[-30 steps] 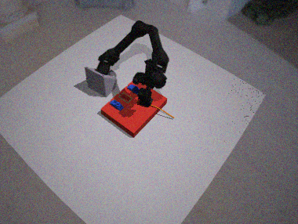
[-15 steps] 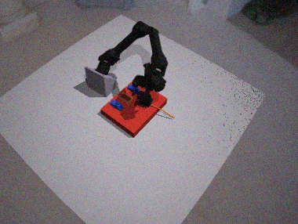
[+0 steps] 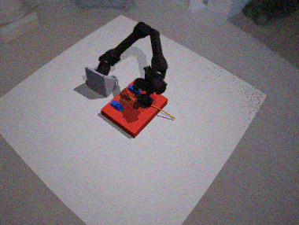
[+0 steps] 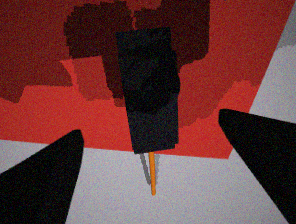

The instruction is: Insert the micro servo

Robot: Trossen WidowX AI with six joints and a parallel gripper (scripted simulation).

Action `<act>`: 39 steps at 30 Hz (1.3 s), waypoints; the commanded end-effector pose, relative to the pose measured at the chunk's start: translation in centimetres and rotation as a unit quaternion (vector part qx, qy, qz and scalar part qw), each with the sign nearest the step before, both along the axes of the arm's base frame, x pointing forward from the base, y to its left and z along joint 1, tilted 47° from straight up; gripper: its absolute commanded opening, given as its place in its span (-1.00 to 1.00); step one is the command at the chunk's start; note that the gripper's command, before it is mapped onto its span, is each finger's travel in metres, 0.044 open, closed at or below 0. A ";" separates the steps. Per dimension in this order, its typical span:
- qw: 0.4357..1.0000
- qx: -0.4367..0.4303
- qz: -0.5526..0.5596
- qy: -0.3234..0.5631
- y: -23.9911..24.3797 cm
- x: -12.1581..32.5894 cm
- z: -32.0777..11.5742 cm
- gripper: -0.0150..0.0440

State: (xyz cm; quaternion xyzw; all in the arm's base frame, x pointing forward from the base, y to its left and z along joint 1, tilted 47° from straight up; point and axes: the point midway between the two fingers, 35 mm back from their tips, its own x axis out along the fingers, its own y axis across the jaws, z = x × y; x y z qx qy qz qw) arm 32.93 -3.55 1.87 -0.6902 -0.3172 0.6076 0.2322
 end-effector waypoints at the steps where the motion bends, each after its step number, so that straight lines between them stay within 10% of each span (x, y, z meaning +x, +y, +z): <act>1: 1.000 0.002 -0.001 0.002 0.3 -0.1 -0.3 0.82; 12: 1.000 0.002 -0.001 0.002 0.3 -0.1 -0.3 -0.16; 20: 1.000 0.002 -0.001 0.002 -0.1 -0.1 0.1 -0.49; 39: 1.000 0.002 -0.001 0.003 -1.7 -1.0 1.9 -0.49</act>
